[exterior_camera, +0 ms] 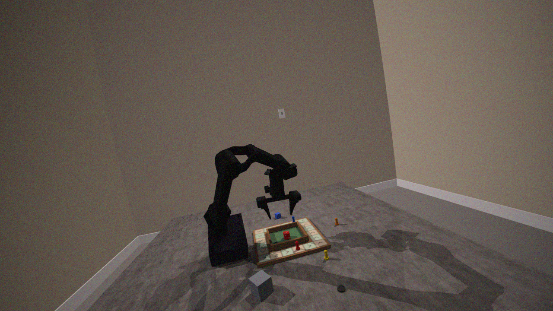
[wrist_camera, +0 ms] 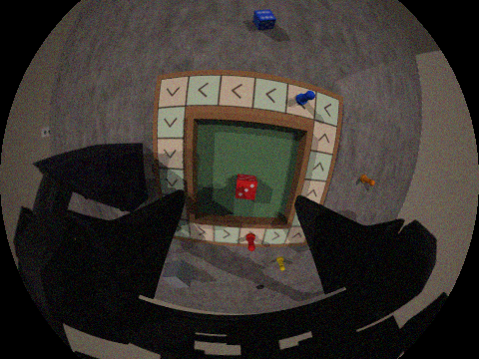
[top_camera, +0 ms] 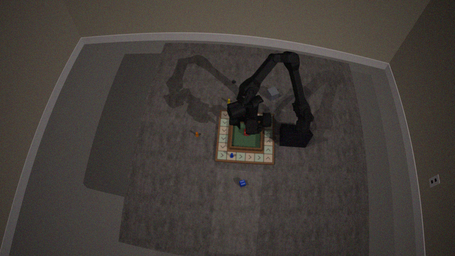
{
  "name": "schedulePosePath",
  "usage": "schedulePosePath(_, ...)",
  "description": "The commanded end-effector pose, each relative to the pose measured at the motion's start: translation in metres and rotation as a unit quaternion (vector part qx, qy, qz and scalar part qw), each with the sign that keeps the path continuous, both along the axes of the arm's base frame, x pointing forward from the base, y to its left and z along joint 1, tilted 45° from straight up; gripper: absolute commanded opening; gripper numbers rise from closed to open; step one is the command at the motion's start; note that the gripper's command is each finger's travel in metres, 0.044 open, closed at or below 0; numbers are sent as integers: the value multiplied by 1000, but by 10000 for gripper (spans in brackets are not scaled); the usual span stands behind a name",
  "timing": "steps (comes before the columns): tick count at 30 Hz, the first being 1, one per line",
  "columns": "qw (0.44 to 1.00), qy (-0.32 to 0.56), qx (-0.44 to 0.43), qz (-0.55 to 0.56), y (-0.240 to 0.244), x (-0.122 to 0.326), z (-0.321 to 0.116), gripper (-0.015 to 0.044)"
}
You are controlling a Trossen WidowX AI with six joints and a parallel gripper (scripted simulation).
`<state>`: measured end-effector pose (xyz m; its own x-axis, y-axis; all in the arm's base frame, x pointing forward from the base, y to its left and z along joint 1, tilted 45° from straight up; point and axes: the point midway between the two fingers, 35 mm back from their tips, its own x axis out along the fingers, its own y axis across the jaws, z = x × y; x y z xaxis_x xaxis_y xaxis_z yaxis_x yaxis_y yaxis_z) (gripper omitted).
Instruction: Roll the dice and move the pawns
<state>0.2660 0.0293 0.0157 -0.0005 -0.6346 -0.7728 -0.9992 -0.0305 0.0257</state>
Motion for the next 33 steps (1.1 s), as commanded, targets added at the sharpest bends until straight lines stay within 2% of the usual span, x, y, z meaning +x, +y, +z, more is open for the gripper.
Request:
schedulePosePath(1, 1000, -4, 3, -7, 0, 1, 0, 414)
schedulePosePath(6, 989, -95, -1, -112, 40, 19, -35, 282)
schedulePosePath(7, 984, -117, -2, -136, 50, 21, -44, 275)
schedulePosePath(12, 942, -223, -8, -250, 95, 25, -94, 275)
schedulePosePath(24, 838, -374, -13, -398, 154, 11, -184, 275)
schedulePosePath(33, 829, -384, -13, -406, 158, 8, -190, 275)
